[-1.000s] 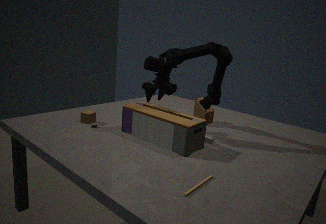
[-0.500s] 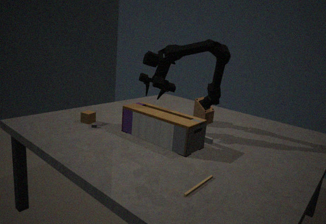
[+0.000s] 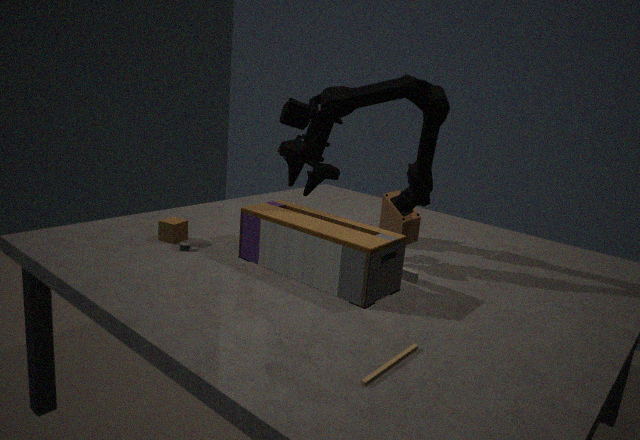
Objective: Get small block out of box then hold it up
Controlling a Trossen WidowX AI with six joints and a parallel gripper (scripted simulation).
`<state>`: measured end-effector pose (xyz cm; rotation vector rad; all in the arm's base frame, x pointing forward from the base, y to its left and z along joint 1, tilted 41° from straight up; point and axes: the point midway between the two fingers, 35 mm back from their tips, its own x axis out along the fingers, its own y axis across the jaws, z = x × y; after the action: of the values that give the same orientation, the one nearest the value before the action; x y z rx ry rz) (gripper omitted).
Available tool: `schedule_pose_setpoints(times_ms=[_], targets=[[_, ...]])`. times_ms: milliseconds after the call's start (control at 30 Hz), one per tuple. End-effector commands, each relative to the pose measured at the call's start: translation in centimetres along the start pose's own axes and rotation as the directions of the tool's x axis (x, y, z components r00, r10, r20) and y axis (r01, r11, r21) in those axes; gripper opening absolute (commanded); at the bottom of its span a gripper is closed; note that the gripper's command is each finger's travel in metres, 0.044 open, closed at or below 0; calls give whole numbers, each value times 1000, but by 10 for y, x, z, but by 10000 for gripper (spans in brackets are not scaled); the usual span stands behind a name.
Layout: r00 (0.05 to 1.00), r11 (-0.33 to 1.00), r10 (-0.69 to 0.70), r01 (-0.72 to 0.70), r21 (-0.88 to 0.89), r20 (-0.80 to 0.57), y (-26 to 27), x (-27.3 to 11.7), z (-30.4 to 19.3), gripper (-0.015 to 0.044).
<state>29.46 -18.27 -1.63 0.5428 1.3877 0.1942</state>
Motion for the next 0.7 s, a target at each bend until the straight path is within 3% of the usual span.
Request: schedule_pose_setpoints(times_ms=[0, 333, 667], targets=[[993, 592, 96, -116, 798, 73, -13, 4, -10, 285], [982, 30, 144, -129, 991, 123, -19, 4, -15, 285], [967, -535, 187, -50, 844, 176, -24, 4, -19, 285]])
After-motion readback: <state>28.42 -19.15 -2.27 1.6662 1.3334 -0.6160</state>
